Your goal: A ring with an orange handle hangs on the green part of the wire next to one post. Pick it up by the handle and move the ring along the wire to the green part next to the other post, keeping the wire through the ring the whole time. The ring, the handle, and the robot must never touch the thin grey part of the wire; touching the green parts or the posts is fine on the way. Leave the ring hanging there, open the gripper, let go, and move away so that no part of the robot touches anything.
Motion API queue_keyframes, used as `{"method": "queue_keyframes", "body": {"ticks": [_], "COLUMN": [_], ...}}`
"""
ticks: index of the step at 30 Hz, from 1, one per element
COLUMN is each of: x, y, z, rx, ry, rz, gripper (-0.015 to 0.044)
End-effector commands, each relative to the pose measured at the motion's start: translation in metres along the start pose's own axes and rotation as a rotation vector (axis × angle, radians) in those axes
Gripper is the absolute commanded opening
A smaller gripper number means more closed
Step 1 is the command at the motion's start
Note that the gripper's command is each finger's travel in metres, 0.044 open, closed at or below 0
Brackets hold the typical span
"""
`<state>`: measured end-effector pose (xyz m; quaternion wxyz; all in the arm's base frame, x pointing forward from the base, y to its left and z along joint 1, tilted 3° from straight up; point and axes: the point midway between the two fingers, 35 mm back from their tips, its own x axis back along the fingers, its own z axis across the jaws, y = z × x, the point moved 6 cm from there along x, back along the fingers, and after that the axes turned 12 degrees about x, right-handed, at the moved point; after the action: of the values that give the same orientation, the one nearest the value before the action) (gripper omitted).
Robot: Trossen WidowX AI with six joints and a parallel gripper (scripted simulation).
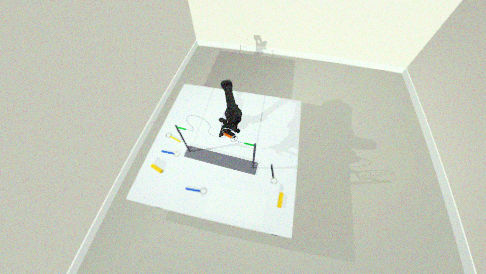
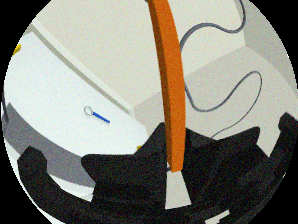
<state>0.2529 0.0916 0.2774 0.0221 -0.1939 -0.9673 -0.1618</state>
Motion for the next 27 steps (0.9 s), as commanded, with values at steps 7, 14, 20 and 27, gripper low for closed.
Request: {"method": "queue_keyframes", "body": {"ticks": [7, 14, 20, 27], "x": [0.0, 0.004, 0.01, 0.017], "y": [0.003, 0.009, 0.02, 0.033], "z": [0.018, 0.033, 0.05, 0.066], "rx": [-0.096, -0.211, -0.347, -0.5], "ry": [0.055, 0.112, 0.179, 0.254], "rz": [-0.013, -0.01, -0.005, 0.0], "gripper": [-0.015, -0.015, -0.015, -0.015]}}
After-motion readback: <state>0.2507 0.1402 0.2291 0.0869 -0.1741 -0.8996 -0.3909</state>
